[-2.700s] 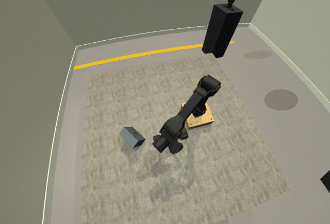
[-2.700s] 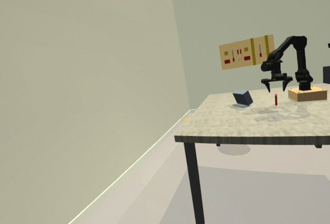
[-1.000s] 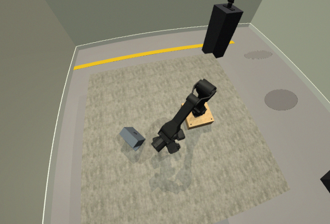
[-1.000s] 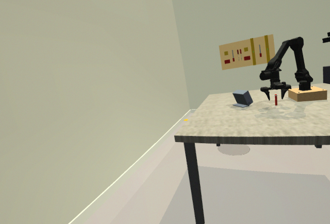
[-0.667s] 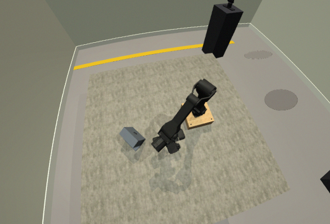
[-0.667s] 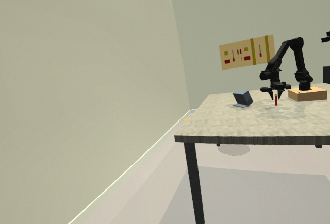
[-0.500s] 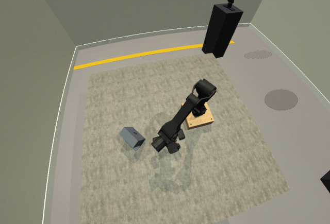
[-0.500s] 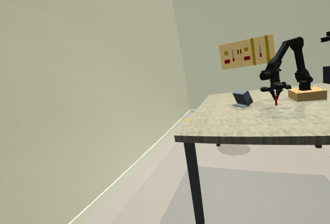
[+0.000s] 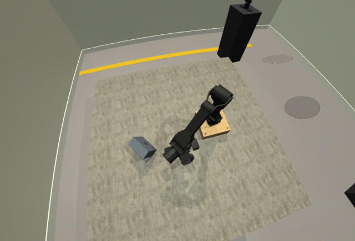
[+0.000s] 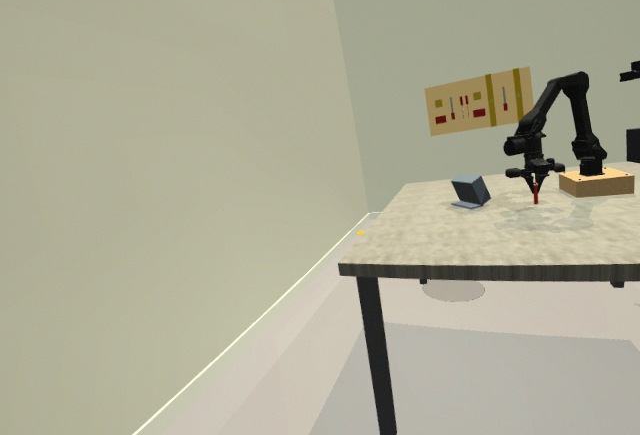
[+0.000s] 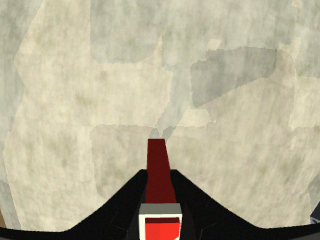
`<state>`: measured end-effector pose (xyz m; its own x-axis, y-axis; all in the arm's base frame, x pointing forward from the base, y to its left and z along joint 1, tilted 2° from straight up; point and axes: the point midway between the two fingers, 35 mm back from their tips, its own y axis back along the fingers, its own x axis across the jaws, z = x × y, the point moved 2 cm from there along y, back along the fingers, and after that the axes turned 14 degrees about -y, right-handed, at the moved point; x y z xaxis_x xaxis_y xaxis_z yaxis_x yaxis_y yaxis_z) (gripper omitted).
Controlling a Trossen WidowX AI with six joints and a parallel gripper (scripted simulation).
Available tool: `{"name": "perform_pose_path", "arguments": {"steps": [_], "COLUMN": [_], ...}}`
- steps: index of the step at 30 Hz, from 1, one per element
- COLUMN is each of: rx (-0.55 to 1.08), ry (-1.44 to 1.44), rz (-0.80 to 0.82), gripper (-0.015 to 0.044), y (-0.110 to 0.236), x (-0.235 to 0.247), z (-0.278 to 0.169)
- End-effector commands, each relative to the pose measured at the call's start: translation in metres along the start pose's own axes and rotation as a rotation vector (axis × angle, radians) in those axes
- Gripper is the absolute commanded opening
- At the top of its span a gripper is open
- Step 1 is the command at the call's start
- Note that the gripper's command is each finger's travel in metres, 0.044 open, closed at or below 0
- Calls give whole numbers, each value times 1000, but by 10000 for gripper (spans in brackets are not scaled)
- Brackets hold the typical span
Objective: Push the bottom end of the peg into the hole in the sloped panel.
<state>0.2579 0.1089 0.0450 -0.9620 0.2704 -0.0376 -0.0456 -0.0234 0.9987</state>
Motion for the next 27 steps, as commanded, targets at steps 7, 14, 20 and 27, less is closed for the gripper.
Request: {"name": "perform_pose_path", "arguments": {"steps": [7,14,20,27], "rx": [-7,-7,-10,-45], "ry": [3,5,1,-40], "rz": [-6,-4,-4,-4], "gripper": [0,0,0,0], "y": [41,72,77,73], "x": [-3,-2,-1,-7], "z": [2,1,-1,-2]}}
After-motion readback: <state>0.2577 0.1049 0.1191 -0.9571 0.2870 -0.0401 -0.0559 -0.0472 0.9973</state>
